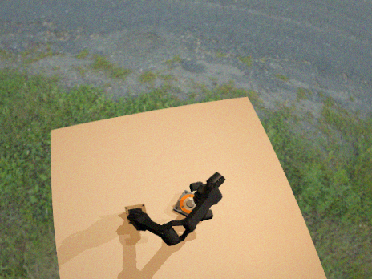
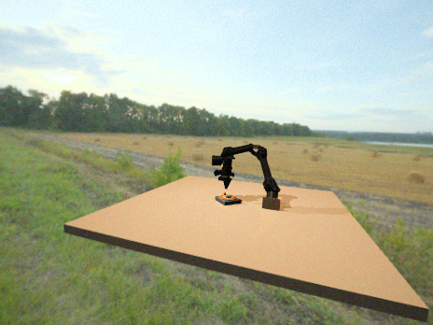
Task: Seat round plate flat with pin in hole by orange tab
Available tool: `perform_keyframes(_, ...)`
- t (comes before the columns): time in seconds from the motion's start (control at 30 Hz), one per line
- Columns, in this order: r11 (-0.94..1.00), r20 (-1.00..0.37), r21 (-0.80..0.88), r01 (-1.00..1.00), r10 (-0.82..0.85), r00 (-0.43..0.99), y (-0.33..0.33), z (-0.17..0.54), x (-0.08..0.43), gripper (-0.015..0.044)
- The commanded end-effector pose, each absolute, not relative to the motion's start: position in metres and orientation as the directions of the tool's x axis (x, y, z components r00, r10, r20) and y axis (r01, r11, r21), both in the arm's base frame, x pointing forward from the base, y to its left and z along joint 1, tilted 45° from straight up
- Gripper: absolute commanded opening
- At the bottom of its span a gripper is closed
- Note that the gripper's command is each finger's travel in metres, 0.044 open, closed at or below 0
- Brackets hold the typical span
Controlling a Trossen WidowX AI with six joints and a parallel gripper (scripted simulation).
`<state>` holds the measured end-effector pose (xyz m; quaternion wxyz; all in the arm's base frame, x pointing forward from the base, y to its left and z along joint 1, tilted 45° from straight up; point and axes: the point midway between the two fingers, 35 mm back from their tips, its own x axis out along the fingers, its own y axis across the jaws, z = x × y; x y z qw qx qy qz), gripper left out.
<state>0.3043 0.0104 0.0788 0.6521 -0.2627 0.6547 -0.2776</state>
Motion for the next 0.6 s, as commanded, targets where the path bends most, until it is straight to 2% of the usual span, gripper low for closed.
perform_keyframes(0.0,0.709,-0.709,-0.705,0.020,-0.705,-0.016,0.0212,0.0894,0.3044,0.0000)
perform_keyframes(0.57,0.709,-0.709,-0.705,0.019,-0.705,-0.009,0.0207,0.0893,0.3055,0.0000)
